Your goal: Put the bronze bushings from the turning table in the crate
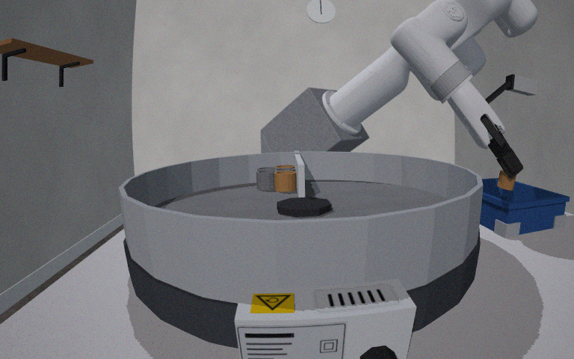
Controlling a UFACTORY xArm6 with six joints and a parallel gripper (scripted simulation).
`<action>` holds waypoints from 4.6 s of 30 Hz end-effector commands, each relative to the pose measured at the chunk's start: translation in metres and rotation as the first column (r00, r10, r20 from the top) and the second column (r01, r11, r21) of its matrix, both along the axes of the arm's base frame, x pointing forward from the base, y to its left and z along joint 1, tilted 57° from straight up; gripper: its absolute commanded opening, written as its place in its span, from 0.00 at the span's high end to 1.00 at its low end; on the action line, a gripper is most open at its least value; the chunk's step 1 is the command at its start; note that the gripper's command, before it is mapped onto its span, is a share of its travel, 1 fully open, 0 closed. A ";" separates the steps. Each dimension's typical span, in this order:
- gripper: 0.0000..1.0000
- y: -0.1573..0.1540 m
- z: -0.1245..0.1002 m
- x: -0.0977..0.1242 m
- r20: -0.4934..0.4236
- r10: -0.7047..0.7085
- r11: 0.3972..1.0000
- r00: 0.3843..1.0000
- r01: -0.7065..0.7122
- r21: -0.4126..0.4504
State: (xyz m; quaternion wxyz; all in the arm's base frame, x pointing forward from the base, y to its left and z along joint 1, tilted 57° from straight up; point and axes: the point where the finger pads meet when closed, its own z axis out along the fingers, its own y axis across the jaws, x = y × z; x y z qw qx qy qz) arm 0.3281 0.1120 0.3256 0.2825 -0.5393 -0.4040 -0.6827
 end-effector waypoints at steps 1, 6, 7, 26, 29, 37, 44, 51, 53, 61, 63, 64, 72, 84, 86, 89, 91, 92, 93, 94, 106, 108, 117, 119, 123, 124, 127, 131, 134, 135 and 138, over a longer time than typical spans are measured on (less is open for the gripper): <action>1.00 0.002 -0.002 0.003 0.001 0.000 1.000 1.000 0.000 0.000; 1.00 0.007 -0.006 0.007 0.001 0.000 1.000 1.000 0.000 0.000; 1.00 0.009 -0.007 0.008 0.001 0.000 1.000 1.000 0.000 0.000; 1.00 0.023 -0.019 0.021 0.001 0.000 1.000 1.000 0.000 0.000; 1.00 0.023 -0.020 0.022 0.001 0.000 1.000 1.000 0.000 0.000; 1.00 0.023 -0.020 0.022 0.001 0.000 1.000 1.000 0.000 0.000; 1.00 0.023 -0.020 0.022 0.001 0.000 1.000 1.000 0.000 0.000; 1.00 0.024 -0.020 0.022 0.001 0.000 1.000 1.000 0.000 0.000; 1.00 0.024 -0.020 0.022 0.001 0.000 1.000 1.000 0.000 0.000; 1.00 0.026 -0.022 0.023 0.001 0.000 1.000 1.000 0.000 0.000; 1.00 0.026 -0.022 0.024 0.001 0.000 1.000 1.000 0.000 0.000; 1.00 0.026 -0.023 0.024 0.001 0.000 1.000 1.000 0.000 0.000; 1.00 0.027 -0.023 0.024 0.001 0.000 1.000 1.000 0.000 0.000; 0.88 0.027 -0.023 0.024 0.001 0.000 1.000 1.000 0.000 0.000; 0.88 0.027 -0.023 0.024 0.001 0.000 1.000 1.000 0.000 0.000; 0.88 0.027 -0.023 0.024 0.001 0.000 1.000 1.000 0.000 0.000; 0.88 0.027 -0.023 0.024 0.001 0.000 1.000 1.000 0.000 0.000; 0.88 0.027 -0.023 0.024 0.001 0.000 1.000 1.000 0.000 0.000; 0.88 0.027 -0.023 0.024 0.001 0.000 1.000 1.000 0.000 0.000; 0.88 0.027 -0.023 0.024 0.001 0.000 1.000 1.000 0.000 0.000; 0.88 0.027 -0.023 0.024 0.001 0.000 1.000 1.000 0.000 0.000; 0.88 0.027 -0.023 0.024 0.001 0.000 1.000 1.000 0.000 0.000; 0.88 0.027 -0.023 0.024 0.001 0.000 1.000 1.000 0.000 0.000; 0.88 0.026 -0.023 0.024 0.001 0.000 1.000 1.000 0.000 0.000; 0.88 0.025 -0.022 0.023 0.001 0.000 1.000 1.000 0.000 0.000; 0.88 0.024 -0.021 0.022 0.001 0.000 1.000 1.000 0.000 0.000; 0.88 0.020 -0.017 0.018 0.001 0.000 1.000 1.000 0.000 0.000; 0.88 0.011 -0.009 0.010 0.001 0.000 1.000 1.000 0.000 0.000; 0.88 0.002 -0.002 0.003 0.001 0.000 1.000 1.000 0.000 0.000; 0.88 -0.001 0.001 0.000 0.001 0.000 1.000 1.000 0.000 0.000; 0.88 -0.003 0.003 -0.003 0.001 0.000 1.000 1.000 0.000 0.000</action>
